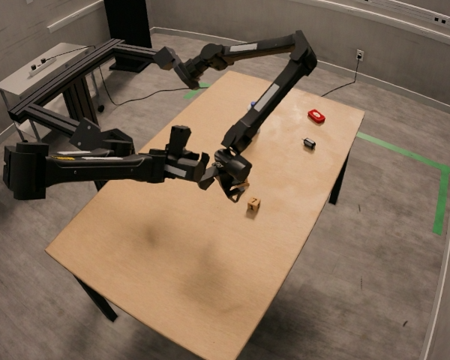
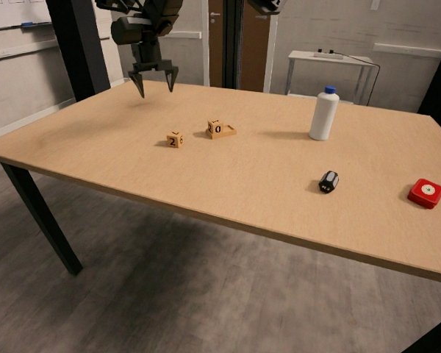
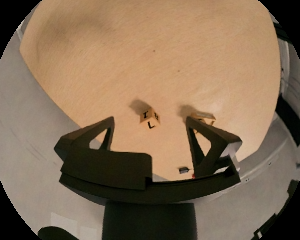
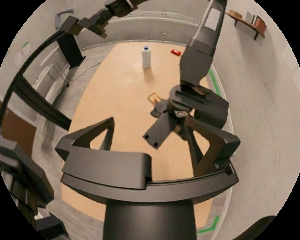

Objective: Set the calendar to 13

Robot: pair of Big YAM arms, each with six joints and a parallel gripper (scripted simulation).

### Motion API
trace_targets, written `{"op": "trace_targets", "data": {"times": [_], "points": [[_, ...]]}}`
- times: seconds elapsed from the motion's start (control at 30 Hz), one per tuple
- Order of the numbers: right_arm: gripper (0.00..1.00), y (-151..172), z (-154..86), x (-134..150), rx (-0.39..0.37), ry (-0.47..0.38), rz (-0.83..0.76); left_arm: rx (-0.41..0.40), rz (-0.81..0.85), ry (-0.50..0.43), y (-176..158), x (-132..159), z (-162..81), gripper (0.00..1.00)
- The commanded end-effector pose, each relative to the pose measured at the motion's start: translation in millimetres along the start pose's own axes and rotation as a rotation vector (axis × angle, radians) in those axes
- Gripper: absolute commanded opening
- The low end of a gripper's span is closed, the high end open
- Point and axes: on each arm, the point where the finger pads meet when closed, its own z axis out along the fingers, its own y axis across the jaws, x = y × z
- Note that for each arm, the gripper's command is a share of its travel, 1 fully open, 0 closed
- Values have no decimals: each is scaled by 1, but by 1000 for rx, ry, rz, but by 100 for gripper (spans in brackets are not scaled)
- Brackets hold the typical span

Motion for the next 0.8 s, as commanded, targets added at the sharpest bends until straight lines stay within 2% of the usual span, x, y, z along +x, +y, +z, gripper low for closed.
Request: {"op": "trace_targets", "data": {"times": [0.0, 0.43, 0.47, 0.53, 0.63, 0.77], "points": [[100, -5, -1, 0, 1, 2, 7, -1, 32, 1, -5, -7, 2, 100], [100, -5, -1, 0, 1, 2, 7, -1, 31, 1, -5, -7, 2, 100], [100, -5, -1, 0, 1, 2, 7, 16, -2, 6, -9, 0, 10, 89], [100, -5, -1, 0, 1, 2, 7, 9, -78, 5, -6, 7, 10, 66], [100, -5, -1, 0, 1, 2, 7, 11, -291, -10, -15, 23, 18, 64], [100, -5, -1, 0, 1, 2, 7, 24, -482, -34, -34, 35, 30, 64]]}}
